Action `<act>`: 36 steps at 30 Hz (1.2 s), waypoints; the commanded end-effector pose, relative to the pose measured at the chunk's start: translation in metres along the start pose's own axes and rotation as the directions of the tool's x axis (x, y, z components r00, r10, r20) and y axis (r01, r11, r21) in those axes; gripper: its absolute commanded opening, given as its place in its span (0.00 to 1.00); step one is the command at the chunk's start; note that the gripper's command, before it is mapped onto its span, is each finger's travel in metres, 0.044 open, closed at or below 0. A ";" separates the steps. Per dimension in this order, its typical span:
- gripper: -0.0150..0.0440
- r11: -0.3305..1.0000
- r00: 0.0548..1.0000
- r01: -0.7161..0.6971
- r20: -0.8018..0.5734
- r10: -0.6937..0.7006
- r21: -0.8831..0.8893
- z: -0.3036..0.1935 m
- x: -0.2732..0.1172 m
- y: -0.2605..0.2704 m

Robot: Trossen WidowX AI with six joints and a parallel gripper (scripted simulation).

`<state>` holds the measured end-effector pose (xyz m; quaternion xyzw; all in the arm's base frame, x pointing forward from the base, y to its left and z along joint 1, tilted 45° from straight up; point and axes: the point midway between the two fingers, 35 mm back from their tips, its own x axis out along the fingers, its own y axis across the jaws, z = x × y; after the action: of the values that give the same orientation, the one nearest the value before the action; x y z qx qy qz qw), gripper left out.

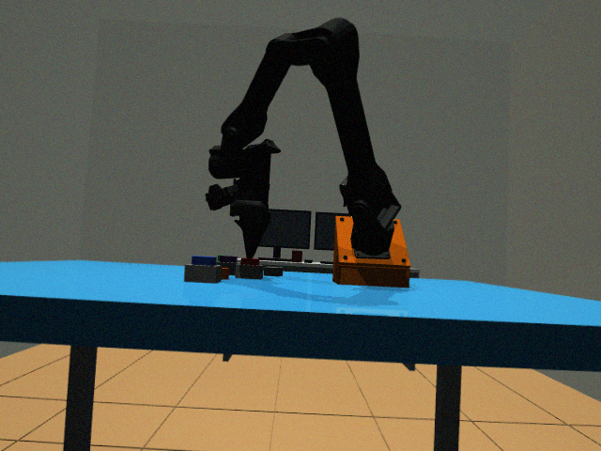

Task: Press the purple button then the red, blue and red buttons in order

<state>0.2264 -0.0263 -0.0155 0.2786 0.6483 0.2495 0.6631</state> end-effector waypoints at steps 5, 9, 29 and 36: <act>0.29 1.000 1.000 -0.008 -0.004 0.008 0.009 -0.002 0.007 0.000; 0.29 1.000 1.000 -0.008 -0.004 0.008 0.009 -0.002 0.007 0.000; 0.29 1.000 1.000 -0.007 -0.004 0.007 0.009 -0.001 -0.027 -0.001; 0.56 1.000 1.000 0.013 0.000 -0.013 0.014 0.031 -0.056 0.077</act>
<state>0.2372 -0.0306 0.0292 0.2922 0.6620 0.2405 0.6470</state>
